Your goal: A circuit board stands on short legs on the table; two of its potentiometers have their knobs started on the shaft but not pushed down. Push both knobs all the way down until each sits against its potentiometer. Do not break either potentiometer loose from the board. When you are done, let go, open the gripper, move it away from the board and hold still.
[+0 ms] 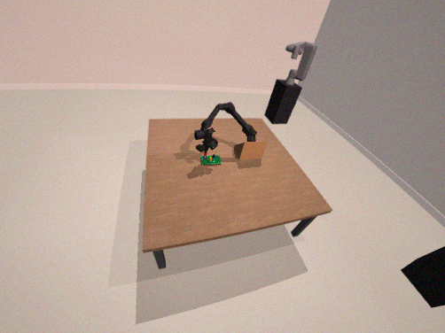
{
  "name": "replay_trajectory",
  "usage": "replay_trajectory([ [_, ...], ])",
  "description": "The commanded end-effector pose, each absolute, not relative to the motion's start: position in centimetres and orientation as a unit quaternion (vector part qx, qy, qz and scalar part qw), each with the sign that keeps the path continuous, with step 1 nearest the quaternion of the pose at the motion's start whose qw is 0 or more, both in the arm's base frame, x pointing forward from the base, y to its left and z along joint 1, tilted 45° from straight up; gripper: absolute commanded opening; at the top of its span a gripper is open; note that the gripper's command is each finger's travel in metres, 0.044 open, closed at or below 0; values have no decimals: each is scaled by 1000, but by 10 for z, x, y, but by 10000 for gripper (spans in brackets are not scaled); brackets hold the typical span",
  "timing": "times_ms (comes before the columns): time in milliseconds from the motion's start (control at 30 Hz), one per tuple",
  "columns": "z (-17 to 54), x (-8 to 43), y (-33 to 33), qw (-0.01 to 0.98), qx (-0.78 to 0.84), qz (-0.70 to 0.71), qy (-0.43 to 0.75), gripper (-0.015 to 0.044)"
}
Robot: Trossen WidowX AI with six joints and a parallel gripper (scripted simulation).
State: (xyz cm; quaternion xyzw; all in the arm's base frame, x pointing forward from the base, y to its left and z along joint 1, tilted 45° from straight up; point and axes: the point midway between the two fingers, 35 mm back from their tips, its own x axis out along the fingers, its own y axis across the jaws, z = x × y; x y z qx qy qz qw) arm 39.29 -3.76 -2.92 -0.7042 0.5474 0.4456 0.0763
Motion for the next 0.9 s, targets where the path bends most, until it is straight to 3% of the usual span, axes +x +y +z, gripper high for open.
replay_trajectory([
  [0,-39,395,-52,83,-698,443,557,0],
  [867,-45,395,-58,83,-698,442,557,0],
])
